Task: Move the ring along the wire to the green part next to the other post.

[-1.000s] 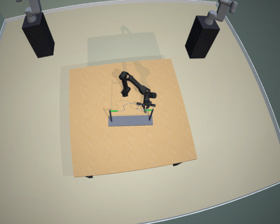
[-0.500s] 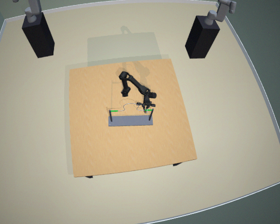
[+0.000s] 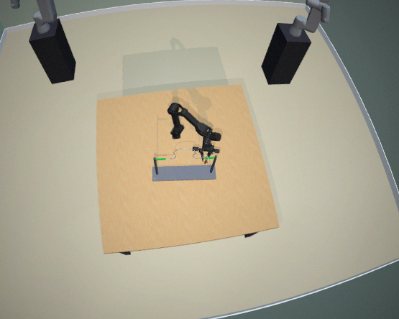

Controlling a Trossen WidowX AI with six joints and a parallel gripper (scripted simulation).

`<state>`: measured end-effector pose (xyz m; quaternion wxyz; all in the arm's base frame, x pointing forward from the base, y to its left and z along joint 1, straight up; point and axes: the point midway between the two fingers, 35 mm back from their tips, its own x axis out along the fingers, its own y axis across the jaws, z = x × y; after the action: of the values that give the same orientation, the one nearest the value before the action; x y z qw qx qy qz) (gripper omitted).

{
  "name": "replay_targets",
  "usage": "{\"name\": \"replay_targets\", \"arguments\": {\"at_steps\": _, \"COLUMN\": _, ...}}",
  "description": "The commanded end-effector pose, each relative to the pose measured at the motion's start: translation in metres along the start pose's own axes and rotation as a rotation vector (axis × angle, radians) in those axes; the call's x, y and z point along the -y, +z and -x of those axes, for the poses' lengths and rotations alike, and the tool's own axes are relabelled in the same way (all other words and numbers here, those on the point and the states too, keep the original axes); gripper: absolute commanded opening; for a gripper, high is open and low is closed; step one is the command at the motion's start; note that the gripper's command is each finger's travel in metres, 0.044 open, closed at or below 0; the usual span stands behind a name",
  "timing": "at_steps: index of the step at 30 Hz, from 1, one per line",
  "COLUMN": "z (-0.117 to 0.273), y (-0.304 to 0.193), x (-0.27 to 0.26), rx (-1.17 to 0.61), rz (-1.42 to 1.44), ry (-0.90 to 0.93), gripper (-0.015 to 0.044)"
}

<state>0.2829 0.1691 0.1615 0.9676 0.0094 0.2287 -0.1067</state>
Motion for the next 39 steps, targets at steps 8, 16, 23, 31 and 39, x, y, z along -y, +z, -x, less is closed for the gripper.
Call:
{"name": "replay_targets", "arguments": {"at_steps": 8, "z": 0.031, "y": -0.002, "x": -0.001, "rx": -0.006, "rz": -0.007, "ry": -0.004, "gripper": 0.0160}}
{"name": "replay_targets", "arguments": {"at_steps": 16, "z": 0.049, "y": -0.001, "x": 0.000, "rx": 0.000, "rz": -0.006, "ry": -0.003, "gripper": 0.0160}}
{"name": "replay_targets", "arguments": {"at_steps": 23, "z": 0.049, "y": -0.001, "x": 0.000, "rx": 0.000, "rz": -0.006, "ry": -0.003, "gripper": 0.0160}}
{"name": "replay_targets", "arguments": {"at_steps": 31, "z": 0.049, "y": -0.001, "x": 0.000, "rx": 0.000, "rz": -0.006, "ry": -0.003, "gripper": 0.0160}}
{"name": "replay_targets", "arguments": {"at_steps": 39, "z": 0.077, "y": -0.002, "x": 0.000, "rx": -0.009, "rz": -0.003, "ry": -0.001, "gripper": 0.0265}}
